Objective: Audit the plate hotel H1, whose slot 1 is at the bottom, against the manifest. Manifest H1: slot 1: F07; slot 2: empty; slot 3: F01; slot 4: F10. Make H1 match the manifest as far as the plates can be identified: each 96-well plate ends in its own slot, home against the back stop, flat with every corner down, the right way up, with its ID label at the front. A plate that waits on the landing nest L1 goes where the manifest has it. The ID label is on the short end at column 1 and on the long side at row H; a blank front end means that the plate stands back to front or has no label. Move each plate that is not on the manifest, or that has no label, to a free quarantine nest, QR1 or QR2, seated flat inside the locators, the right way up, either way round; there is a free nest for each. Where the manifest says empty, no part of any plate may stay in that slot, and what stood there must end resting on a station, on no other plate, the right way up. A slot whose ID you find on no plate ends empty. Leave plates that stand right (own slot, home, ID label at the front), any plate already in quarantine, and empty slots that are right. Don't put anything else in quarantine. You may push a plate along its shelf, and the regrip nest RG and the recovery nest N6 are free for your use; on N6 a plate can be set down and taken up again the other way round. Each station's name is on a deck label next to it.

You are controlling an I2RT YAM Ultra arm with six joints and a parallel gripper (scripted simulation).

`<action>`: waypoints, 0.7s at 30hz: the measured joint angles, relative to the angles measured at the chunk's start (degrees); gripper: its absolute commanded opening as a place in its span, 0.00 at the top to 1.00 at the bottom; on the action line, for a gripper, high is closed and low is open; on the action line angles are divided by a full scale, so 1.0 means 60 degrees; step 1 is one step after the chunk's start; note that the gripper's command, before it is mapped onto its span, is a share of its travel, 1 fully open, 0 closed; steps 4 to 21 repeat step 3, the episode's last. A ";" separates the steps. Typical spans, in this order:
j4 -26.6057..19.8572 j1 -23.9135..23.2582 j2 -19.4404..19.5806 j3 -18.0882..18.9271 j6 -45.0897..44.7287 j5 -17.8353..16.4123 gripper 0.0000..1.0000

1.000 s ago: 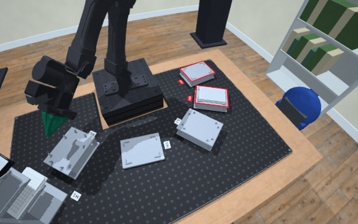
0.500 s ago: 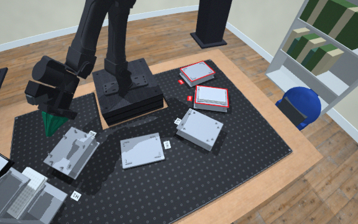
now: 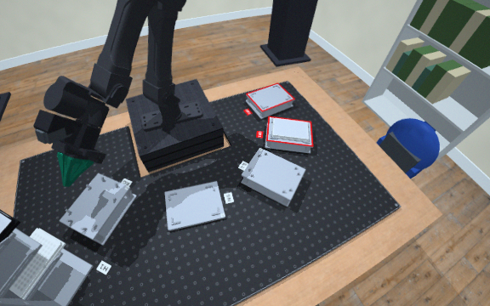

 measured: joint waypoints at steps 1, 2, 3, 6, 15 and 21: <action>0.0000 0.0000 0.0000 0.0000 0.0000 0.0000 1.00; 0.0000 0.0000 0.0000 0.0000 0.0000 0.0000 1.00; 0.0000 0.0000 0.0000 0.0000 0.0000 0.0000 1.00; 0.0000 0.0000 0.0000 0.0000 0.0000 0.0000 1.00; 0.0000 0.0000 0.0000 0.0000 0.0000 0.0000 1.00; 0.0000 0.0000 0.0000 0.0000 0.0000 0.0000 1.00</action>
